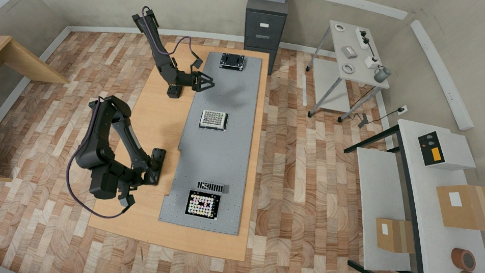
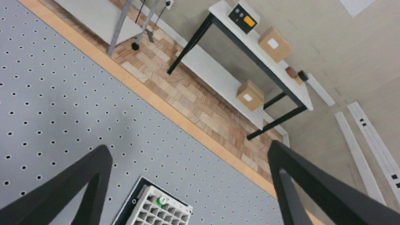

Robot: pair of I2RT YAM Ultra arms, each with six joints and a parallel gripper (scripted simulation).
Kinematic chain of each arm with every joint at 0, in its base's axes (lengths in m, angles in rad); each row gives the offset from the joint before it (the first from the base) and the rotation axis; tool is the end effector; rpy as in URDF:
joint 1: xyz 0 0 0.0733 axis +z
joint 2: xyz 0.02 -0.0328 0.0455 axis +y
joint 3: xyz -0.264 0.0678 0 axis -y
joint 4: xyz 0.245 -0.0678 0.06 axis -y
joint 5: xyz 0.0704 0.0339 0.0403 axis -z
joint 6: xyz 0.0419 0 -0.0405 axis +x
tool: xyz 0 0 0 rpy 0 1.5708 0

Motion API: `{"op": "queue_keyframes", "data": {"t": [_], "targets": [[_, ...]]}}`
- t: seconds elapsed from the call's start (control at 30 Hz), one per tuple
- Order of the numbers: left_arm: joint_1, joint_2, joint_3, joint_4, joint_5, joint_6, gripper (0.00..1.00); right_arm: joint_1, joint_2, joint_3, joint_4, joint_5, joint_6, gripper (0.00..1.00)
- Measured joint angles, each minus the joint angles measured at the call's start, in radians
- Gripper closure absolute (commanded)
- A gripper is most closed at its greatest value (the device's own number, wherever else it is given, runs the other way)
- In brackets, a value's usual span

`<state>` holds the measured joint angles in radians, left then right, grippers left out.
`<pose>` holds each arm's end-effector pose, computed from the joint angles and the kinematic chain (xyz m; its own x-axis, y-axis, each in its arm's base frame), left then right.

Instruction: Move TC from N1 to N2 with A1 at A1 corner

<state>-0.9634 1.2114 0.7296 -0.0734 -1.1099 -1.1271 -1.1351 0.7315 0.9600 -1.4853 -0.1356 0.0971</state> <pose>0.1730 -0.1813 0.2585 -0.0667 -0.6079 -0.7912 -0.3014 0.7682 -0.5648 0.0411 -0.0724 0.3026 -0.3141 0.9024 -0.2949 0.9154 0.3703 0.1579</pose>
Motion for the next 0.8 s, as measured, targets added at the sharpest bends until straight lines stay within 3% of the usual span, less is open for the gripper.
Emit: {"op": "queue_keyframes", "data": {"t": [0.27,0.5,0.6,0.8], "targets": [[0.05,-0.02,-0.015,-0.014,0.116,0.048,0.0,0.074,0.018,0.002,0.079,0.006,-0.015,0.0],[0.301,-0.128,-0.075,-0.068,0.324,0.182,0.0,0.35,0.121,0.042,0.279,0.011,-0.053,0.0],[0.364,-0.143,-0.08,-0.079,0.41,0.242,0.0,0.418,0.154,0.048,0.354,0.022,-0.062,0.0],[0.62,-0.15,-0.084,-0.099,0.61,0.4,0.0,0.688,0.257,0.075,0.545,0.035,-0.089,0.0]]}}
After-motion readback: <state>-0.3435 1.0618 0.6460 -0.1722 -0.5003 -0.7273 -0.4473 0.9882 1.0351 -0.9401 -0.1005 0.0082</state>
